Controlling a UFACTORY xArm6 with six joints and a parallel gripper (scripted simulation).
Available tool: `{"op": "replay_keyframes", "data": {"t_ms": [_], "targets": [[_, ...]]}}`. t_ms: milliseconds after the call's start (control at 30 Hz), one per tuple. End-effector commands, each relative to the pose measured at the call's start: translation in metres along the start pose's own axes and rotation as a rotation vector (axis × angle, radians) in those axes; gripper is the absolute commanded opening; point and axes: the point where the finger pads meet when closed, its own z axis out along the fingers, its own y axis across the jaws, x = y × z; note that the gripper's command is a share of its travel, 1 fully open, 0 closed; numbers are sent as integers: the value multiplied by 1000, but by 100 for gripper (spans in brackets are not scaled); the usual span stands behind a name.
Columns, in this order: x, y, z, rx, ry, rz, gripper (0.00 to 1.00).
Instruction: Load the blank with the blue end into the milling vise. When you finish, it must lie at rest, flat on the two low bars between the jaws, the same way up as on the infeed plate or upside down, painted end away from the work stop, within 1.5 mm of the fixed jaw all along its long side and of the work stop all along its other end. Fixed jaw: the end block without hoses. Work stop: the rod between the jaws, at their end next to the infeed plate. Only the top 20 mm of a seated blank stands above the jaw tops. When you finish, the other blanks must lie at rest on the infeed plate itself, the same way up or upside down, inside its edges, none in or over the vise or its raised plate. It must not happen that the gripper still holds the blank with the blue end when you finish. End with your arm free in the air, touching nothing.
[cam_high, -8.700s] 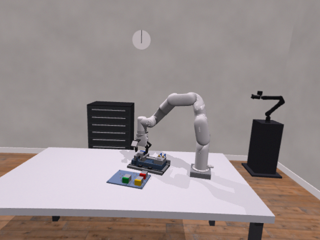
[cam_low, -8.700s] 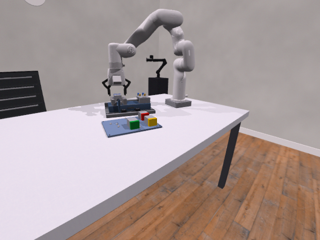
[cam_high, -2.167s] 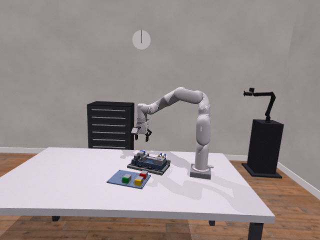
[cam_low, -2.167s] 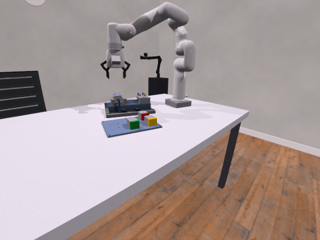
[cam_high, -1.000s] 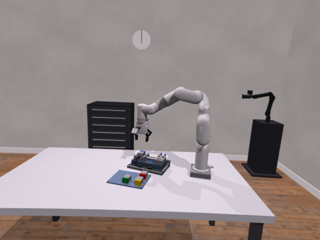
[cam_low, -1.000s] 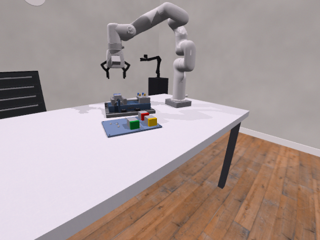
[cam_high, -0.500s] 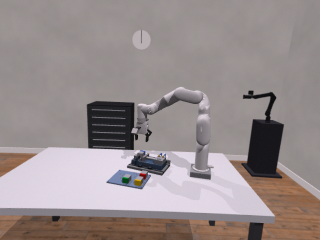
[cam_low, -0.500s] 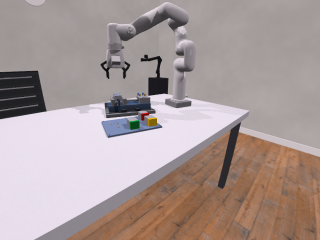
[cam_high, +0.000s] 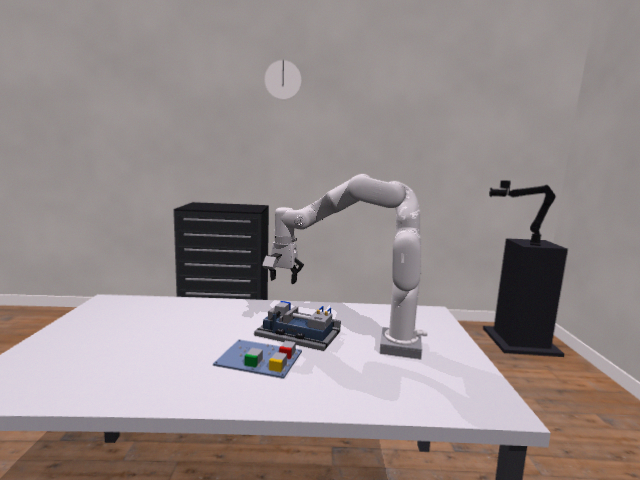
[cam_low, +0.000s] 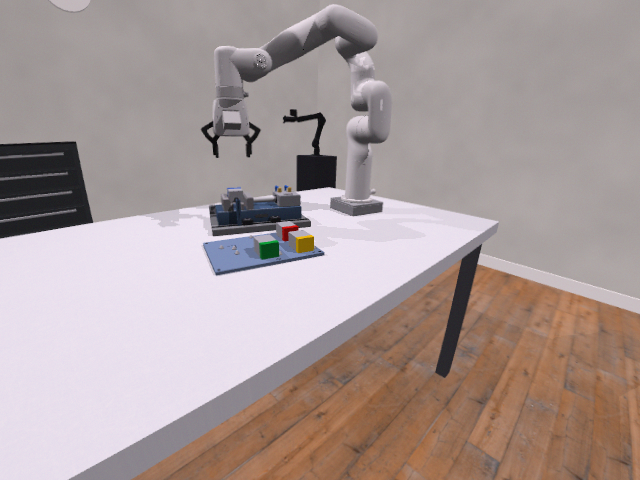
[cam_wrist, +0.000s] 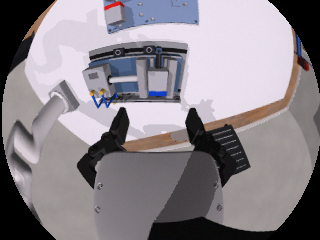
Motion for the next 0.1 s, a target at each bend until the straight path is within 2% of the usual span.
{"op": "replay_keyframes", "data": {"t_ms": [0, 67], "targets": [[0, 1, -2, -5, 1, 0, 100], [0, 1, -2, -5, 1, 0, 100]]}}
